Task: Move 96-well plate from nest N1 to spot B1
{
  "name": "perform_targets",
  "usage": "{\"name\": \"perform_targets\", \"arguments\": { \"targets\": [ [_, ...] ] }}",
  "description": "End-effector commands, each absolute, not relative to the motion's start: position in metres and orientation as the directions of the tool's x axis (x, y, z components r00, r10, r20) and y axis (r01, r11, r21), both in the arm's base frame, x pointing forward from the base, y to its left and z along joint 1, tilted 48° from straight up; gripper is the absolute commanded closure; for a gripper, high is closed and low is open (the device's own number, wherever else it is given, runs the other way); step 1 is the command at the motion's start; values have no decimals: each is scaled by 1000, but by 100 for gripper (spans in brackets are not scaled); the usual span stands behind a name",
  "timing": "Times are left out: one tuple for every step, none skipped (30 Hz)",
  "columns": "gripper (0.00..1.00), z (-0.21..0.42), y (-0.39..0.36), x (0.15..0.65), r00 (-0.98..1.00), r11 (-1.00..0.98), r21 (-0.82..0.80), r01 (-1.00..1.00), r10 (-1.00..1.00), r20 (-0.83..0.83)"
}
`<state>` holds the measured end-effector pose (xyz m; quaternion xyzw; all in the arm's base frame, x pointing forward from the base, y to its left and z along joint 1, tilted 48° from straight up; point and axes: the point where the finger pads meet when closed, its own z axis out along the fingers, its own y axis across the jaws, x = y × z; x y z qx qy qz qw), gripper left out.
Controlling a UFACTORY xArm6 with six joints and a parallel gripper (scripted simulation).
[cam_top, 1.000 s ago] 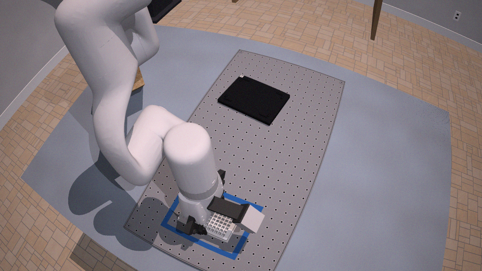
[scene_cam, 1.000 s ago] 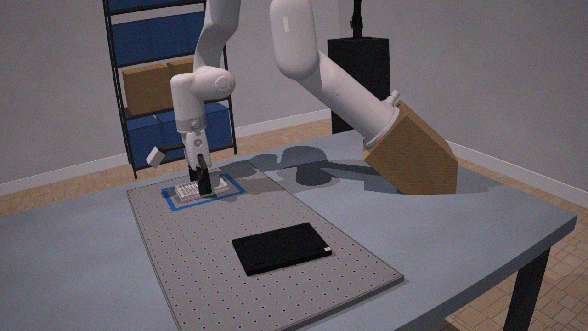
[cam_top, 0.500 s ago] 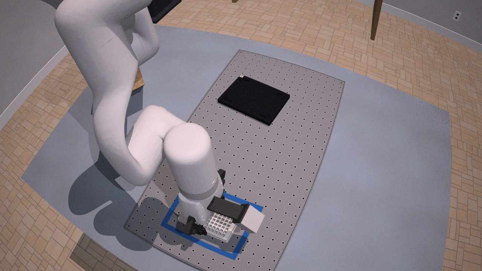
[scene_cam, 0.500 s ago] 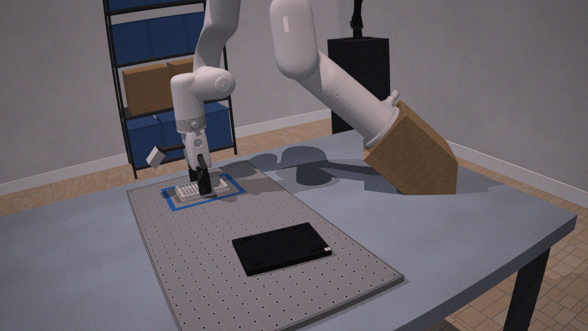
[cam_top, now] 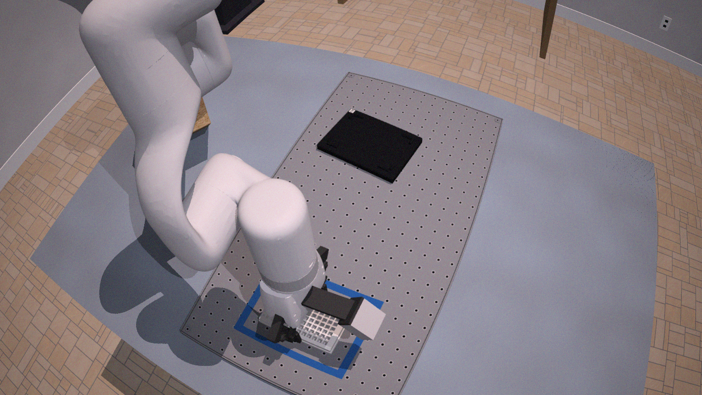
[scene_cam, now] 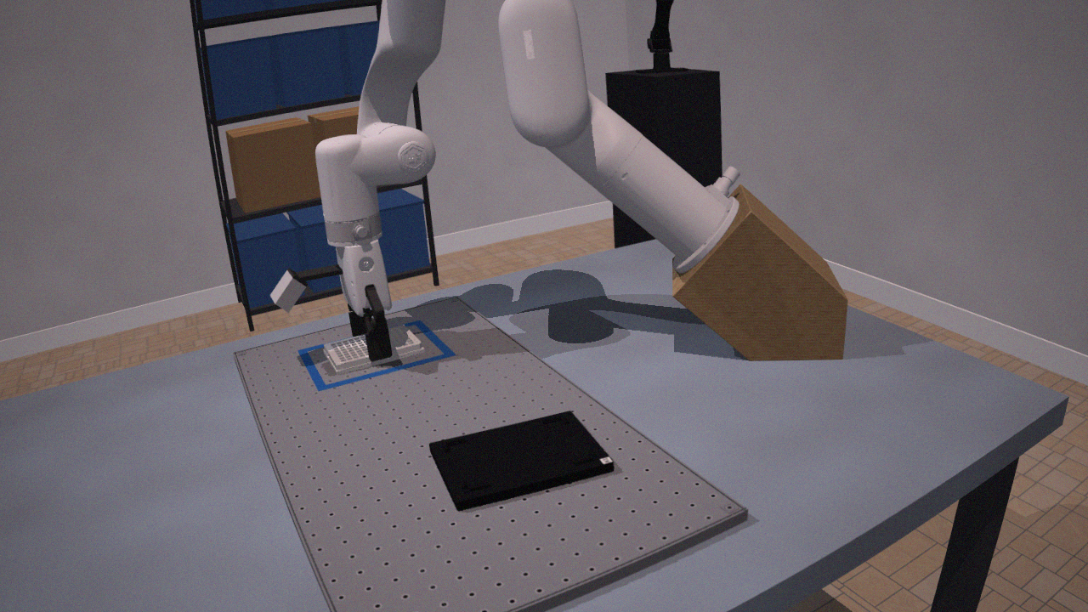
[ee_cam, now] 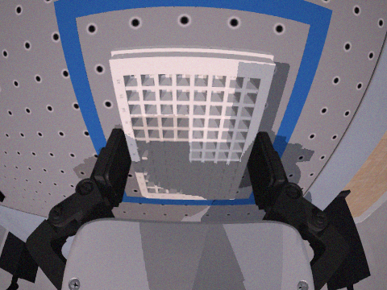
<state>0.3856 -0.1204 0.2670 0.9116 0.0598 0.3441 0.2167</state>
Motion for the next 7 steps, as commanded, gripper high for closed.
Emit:
{"name": "perform_targets", "arguments": {
  "targets": [
    [0,268,-120,386,754,-899,437,-41,259,603],
    [0,270,-119,384,754,-899,437,-41,259,603],
    [0,272,-118,383,754,-899,437,-41,259,603],
    [0,274,-118,381,754,-899,437,-41,259,603],
    [0,275,-117,379,754,-899,437,-41,259,603],
    [0,277,-116,377,754,-899,437,-41,259,603],
    [0,279,-115,376,754,-899,437,-41,259,603]
  ]
}}
